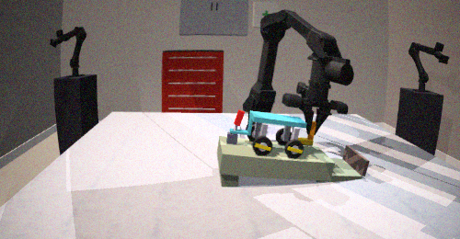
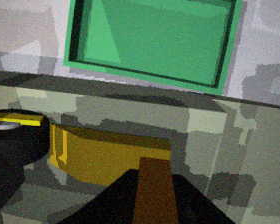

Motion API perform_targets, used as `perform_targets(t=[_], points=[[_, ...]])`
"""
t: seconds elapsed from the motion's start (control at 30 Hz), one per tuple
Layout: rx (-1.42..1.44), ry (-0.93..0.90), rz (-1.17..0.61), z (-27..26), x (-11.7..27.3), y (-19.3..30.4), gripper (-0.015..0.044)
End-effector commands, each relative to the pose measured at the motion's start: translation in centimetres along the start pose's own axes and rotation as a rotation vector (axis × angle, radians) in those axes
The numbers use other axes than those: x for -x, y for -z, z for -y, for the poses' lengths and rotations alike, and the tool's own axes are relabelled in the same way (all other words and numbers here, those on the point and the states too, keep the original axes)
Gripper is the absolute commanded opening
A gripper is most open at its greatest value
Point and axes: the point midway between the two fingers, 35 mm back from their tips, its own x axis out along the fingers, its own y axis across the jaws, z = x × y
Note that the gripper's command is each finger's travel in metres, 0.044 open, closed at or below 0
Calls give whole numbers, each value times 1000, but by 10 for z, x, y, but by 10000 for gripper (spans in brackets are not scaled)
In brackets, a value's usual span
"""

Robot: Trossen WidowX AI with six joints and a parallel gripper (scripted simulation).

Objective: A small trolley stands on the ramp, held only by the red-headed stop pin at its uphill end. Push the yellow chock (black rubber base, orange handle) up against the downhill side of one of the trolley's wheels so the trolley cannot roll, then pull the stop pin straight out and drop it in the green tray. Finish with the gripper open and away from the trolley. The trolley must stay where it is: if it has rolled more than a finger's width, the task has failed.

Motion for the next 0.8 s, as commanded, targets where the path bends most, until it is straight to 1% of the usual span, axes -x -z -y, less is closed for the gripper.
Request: perform_targets(t=[0.0,0.1,0.33,0.5,0.77], points=[[-1,0,0,0,0,0,0],[-1,0,0,0,0,0,0],[-1,0,0,0,0,0,184],[0,-2,1,0,5,0,190],[4,-8,4,1,34,-1,190]])
